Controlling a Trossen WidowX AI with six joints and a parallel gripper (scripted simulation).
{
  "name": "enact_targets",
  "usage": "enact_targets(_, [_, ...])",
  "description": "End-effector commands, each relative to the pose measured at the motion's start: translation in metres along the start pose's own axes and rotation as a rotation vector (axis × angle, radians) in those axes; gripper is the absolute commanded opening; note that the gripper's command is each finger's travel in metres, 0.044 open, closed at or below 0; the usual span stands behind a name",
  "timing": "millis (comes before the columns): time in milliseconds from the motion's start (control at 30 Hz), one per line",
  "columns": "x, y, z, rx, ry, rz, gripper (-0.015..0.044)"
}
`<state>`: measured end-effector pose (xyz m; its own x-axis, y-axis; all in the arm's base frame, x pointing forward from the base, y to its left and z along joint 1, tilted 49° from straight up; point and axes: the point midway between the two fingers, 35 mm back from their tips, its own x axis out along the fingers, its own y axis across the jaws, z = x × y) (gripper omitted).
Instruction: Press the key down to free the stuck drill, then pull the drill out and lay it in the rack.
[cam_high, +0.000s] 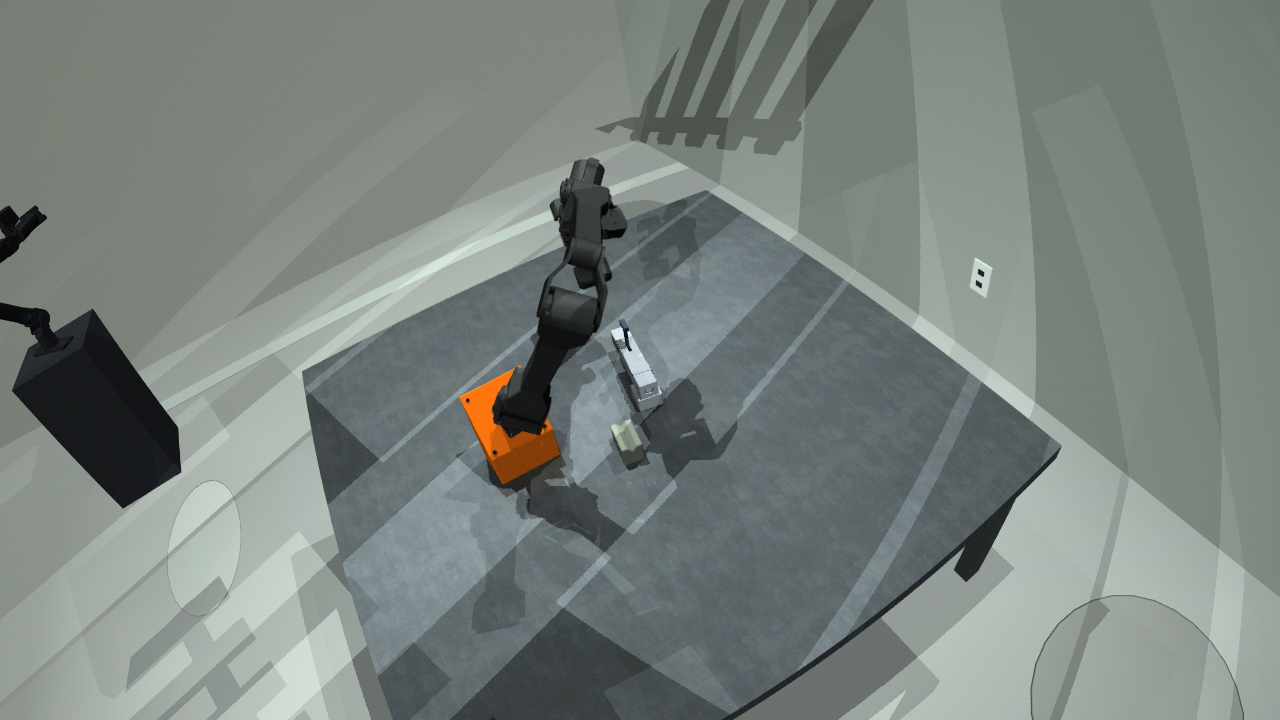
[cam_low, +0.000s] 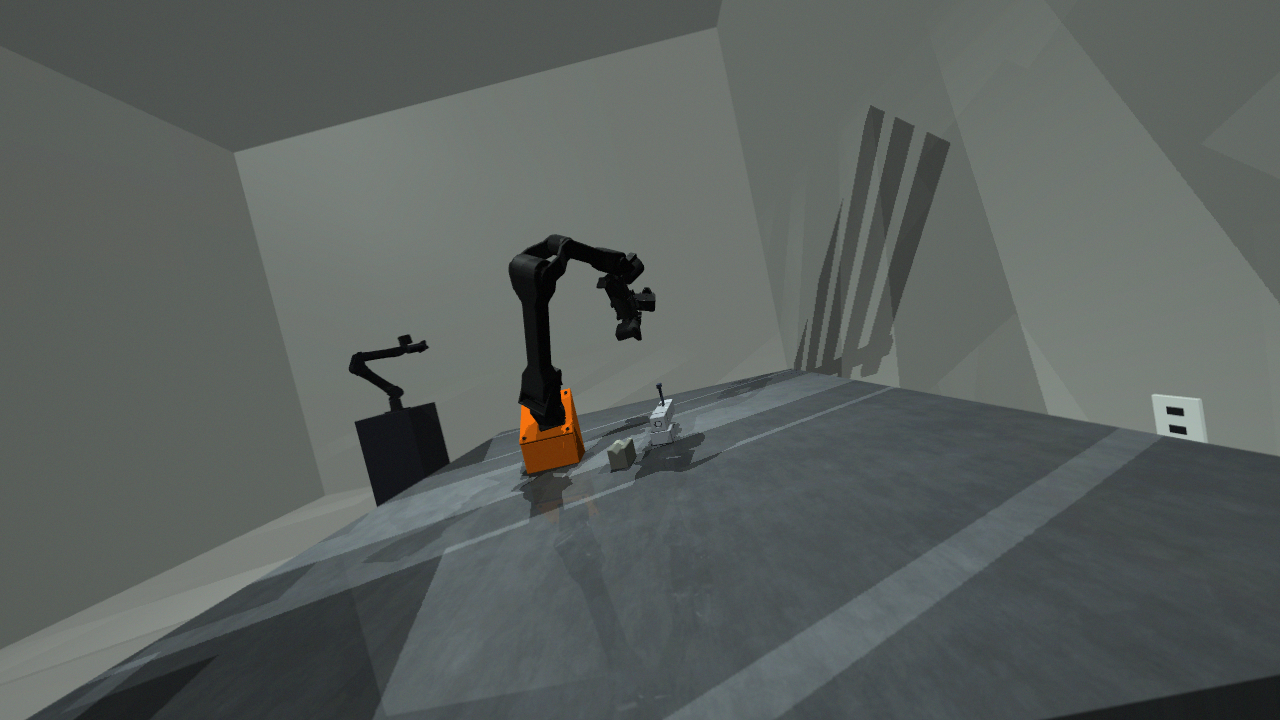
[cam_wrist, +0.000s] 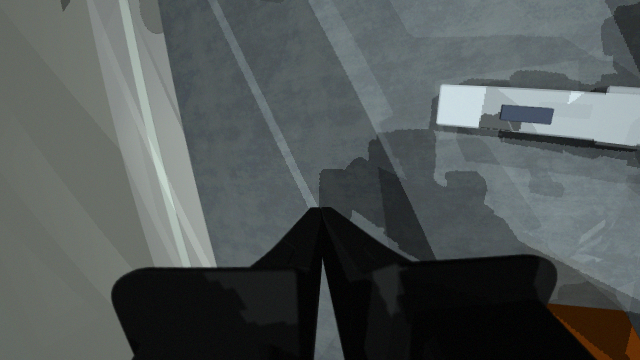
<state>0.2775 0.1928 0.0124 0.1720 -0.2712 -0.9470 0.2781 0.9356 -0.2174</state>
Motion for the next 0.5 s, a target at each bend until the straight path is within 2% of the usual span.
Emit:
enact_targets(0, [0.028,-0.041,0.017,0.026,0.009,-0.23,0.0])
enact_targets(200, [0.06,-0.11,0.037,0.0,0.056,-0.587,0.0])
enact_targets(467, [0.067,-0.116,0.035,0.0,0.064,-0.594,0.0])
